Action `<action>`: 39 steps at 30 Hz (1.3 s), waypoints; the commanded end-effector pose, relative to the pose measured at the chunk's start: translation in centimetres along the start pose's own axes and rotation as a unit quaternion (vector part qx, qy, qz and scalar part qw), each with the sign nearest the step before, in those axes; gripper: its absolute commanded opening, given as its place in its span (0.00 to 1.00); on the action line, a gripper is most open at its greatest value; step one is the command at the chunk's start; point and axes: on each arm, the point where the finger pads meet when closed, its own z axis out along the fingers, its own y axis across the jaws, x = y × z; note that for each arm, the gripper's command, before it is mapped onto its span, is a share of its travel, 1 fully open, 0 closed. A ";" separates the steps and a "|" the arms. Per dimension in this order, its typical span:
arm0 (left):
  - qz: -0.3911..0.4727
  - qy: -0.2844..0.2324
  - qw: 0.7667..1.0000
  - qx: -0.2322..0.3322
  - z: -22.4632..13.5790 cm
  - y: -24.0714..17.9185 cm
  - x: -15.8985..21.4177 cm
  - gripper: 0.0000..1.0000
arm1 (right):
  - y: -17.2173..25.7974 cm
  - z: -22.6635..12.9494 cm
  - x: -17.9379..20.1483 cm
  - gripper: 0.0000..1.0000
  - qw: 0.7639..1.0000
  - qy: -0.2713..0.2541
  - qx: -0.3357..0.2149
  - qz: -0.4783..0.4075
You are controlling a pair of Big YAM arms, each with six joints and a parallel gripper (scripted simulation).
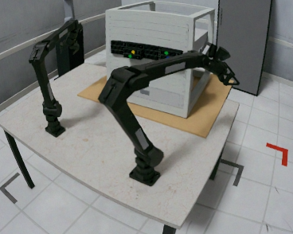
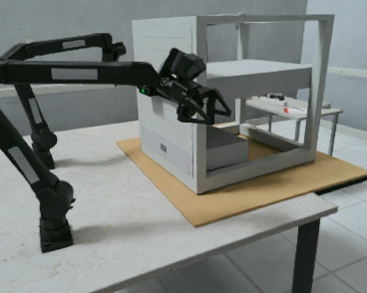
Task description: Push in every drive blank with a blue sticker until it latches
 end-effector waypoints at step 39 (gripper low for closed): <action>-0.006 -0.021 1.000 0.009 -1.5 0.1 -0.7 1.00 | -14.7 7.9 -6.9 1.00 0.996 -0.043 0.059 0.061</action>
